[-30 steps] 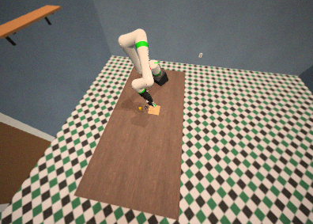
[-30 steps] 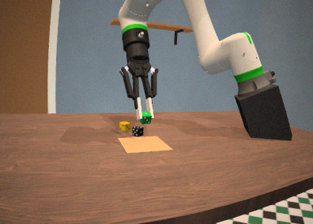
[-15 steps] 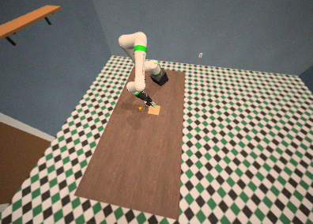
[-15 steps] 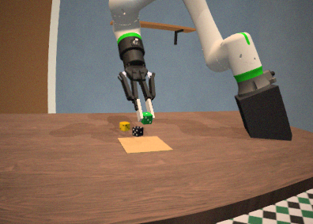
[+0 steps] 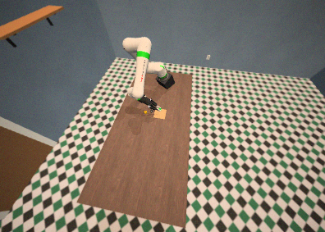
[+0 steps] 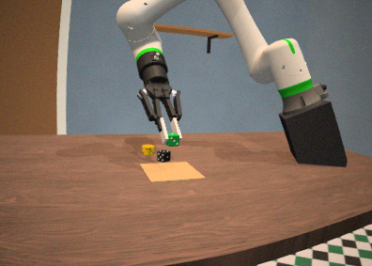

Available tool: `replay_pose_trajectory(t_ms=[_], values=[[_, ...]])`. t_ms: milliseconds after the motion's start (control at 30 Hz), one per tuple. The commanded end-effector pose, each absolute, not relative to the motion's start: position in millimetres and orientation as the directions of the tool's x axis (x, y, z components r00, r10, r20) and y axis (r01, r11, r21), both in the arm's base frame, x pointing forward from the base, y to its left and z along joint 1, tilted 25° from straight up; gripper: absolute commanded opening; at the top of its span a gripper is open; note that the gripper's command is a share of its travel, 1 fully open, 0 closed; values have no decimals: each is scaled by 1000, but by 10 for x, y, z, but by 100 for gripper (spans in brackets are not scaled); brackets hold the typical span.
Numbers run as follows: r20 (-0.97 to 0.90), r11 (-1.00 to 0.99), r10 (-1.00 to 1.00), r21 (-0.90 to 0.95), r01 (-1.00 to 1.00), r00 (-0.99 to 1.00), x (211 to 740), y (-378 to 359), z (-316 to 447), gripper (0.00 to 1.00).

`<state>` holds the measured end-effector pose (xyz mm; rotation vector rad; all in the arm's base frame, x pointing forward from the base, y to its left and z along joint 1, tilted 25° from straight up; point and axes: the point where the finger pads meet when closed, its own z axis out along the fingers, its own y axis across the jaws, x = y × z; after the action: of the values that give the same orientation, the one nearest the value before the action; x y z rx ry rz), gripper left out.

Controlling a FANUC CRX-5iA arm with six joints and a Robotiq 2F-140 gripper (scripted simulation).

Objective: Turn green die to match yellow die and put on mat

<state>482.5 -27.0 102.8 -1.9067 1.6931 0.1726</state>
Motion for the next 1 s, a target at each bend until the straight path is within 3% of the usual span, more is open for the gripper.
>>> replay_pose_trajectory(t_ms=[0,967], values=[[-458,-29,-869,-331,-943,187,4826,-270,1030,16],[-458,-29,-869,-331,-943,187,4892,-324,846,16]])
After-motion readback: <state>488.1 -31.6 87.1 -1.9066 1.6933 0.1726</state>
